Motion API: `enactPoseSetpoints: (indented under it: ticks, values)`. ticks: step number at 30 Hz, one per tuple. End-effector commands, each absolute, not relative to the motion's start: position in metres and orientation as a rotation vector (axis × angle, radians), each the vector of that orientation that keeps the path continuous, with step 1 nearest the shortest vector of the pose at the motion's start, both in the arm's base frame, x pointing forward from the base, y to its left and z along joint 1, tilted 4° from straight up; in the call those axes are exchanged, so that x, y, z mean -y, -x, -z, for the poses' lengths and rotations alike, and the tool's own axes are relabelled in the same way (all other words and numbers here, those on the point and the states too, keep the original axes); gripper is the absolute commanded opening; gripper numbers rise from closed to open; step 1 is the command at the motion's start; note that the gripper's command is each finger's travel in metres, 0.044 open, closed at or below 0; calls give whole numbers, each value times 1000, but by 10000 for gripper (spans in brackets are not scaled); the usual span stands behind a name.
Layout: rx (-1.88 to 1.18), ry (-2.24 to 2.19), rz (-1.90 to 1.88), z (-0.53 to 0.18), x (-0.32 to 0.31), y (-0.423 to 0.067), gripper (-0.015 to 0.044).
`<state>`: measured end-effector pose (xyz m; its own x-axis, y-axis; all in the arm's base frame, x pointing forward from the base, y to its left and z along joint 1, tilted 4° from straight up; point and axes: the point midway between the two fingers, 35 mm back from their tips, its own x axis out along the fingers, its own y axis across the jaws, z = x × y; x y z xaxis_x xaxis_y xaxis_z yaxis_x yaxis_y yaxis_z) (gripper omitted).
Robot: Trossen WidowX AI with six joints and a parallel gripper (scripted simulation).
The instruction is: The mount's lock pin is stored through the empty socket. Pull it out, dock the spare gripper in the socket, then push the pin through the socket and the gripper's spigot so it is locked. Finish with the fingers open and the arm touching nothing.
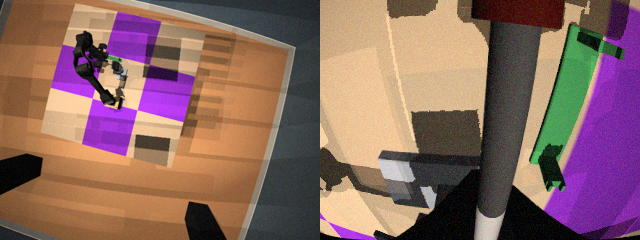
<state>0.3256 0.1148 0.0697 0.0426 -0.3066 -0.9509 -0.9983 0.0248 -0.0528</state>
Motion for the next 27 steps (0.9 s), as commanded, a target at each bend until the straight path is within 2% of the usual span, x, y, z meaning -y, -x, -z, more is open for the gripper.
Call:
enactPoseSetpoints:
  ticks: [1, 9, 27]
  values:
    - [-1406, 1428, -990, -71, -116, -314, 0]
    - [-1401, 1438, -1001, -71, -116, -292, 0]
    - [-1389, 1442, -1001, -19, -114, -294, 0]
